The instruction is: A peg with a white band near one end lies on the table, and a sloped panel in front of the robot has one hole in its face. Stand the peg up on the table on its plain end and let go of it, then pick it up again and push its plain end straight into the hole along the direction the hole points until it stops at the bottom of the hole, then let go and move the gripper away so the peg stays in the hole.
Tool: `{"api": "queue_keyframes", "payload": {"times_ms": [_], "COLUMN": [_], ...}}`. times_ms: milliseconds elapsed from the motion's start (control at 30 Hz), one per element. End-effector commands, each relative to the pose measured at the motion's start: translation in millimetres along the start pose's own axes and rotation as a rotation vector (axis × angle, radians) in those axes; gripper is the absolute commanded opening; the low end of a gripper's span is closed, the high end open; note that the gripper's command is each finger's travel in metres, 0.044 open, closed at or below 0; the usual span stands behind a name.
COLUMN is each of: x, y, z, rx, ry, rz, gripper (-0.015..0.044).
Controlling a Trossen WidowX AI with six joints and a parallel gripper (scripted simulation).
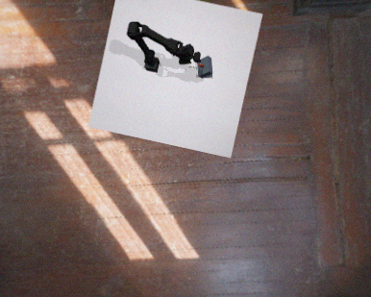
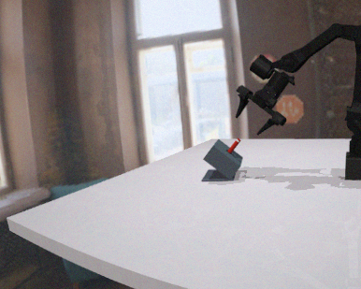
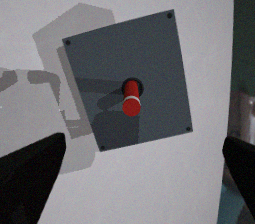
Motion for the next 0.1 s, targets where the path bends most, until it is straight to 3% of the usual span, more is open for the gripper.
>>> {"api": "queue_keyframes", "payload": {"times_ms": [0, 67], "x": [0.2, 0.1], "y": [-5.4, -8.2], "z": [-0.3, -0.2], "rx": [-0.003, -0.003], "ry": [-0.006, -0.006], "rz": [-0.004, -0.004], "gripper": [0.0440, 0.0440]}}
Point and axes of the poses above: the point midway between the two fingers, 35 mm back from their tips, its own y axis out along the fingers, its own z axis across the jaws, x = y × z, the point moved 9 cm from there along -y, back along the fingers, and after that the axes turned 15 degrees about -y, right-handed, at the moved point
